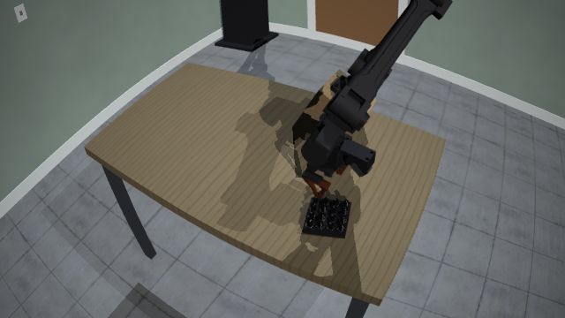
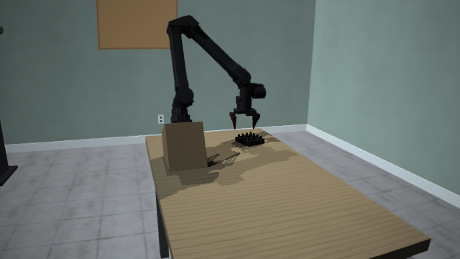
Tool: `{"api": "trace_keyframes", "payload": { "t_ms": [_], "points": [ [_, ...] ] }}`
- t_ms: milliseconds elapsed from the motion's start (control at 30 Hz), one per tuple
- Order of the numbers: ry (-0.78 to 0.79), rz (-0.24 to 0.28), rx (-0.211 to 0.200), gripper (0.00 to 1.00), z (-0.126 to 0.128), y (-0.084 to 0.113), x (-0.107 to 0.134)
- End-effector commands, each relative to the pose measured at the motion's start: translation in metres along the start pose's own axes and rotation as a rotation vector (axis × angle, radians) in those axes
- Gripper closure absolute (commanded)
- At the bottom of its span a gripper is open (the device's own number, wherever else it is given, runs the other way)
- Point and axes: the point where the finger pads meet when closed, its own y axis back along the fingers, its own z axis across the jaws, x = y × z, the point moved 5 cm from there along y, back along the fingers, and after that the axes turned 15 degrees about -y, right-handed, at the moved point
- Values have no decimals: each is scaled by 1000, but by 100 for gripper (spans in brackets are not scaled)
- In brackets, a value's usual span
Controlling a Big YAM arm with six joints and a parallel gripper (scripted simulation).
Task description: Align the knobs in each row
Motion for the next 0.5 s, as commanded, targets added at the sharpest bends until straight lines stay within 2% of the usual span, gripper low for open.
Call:
{"api": "trace_keyframes", "payload": {
  "t_ms": [0,467],
  "points": [
    [151,-24,46,0,-20,19,-14],
    [457,-17,51,0,-23,23,-11]
  ]
}}
